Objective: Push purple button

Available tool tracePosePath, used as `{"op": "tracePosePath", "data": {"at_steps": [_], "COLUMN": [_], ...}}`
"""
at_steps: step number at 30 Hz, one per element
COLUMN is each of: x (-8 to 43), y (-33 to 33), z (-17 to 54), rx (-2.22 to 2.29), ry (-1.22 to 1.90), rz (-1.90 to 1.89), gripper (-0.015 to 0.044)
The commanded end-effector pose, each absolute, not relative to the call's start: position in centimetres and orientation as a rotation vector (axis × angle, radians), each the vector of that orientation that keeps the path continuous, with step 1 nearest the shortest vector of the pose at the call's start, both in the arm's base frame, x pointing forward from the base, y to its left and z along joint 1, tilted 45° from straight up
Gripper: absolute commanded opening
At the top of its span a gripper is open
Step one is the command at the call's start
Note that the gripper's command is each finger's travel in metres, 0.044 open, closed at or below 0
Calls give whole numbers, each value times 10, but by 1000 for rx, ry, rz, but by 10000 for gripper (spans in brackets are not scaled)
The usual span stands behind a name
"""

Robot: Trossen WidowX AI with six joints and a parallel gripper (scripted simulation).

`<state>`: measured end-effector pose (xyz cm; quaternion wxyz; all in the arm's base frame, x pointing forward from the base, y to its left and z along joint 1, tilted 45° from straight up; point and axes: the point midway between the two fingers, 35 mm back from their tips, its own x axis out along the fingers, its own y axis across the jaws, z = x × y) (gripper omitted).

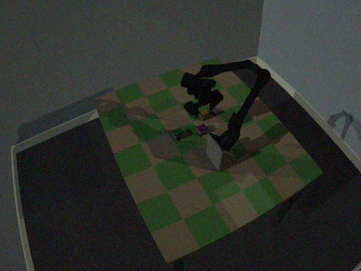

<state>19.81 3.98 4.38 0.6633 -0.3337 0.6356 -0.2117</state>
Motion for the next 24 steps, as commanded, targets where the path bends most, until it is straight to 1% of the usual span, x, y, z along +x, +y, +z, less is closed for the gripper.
{"op": "tracePosePath", "data": {"at_steps": [1, 6, 8, 12, 20, 21, 24], "x": [200, 200, 202, 204, 204, 204, 204], "y": [38, 38, 32, -4, -6, -6, -6], "z": [38, 38, 30, -4, -5, -5, -5], "rx": [-657, -657, -656, -658, -658, -658, -658], "ry": [1443, 1443, 1443, 1441, 1441, 1441, 1441], "rz": [-554, -554, -552, -555, -556, -556, -556], "gripper": [400, 400, 348, 242, 32, 20, 20]}}
